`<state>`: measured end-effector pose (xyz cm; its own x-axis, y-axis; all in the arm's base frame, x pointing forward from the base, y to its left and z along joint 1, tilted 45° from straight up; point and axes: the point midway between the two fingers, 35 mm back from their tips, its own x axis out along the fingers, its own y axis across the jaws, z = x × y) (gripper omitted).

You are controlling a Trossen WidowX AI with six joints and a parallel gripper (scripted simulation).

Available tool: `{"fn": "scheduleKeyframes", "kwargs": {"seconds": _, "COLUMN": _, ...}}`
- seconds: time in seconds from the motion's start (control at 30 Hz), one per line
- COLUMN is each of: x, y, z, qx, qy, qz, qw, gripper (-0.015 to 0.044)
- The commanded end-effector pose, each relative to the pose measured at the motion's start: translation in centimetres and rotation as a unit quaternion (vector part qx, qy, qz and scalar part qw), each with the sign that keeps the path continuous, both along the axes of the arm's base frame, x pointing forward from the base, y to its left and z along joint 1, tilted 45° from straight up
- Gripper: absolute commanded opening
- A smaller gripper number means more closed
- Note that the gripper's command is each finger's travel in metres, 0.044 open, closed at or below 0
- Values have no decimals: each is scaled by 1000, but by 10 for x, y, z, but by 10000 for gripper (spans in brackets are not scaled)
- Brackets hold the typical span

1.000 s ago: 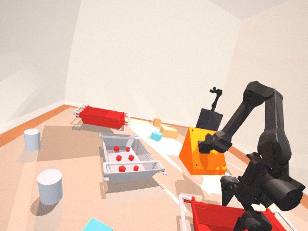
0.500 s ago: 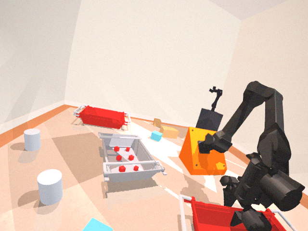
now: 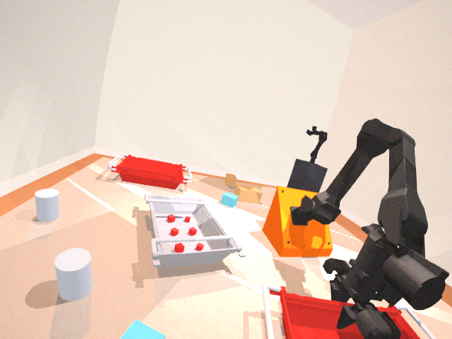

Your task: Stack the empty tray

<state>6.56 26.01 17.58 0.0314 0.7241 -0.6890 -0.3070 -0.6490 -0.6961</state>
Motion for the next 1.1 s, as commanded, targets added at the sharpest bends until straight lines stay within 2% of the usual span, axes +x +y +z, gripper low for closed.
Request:
{"fn": "scheduleKeyframes", "kwargs": {"seconds": 0.0, "x": 0, "y": -1, "z": -2, "qx": -5, "qy": 3, "qz": -2, "qw": 1000, "gripper": 95}}
{"fn": "scheduleKeyframes", "kwargs": {"seconds": 0.47, "x": 1, "y": -7, "z": 5, "qx": -5, "qy": 3, "qz": -2, "qw": 1000, "gripper": 1}}
{"fn": "scheduleKeyframes", "kwargs": {"seconds": 0.83, "x": -2, "y": -55, "z": 51, "qx": -6, "qy": 1, "qz": -2, "qw": 1000, "gripper": 0}}
{"fn": "scheduleKeyframes", "kwargs": {"seconds": 1.07, "x": -2, "y": -60, "z": 56, "qx": -7, "qy": 1, "qz": -2, "qw": 1000, "gripper": 0}}
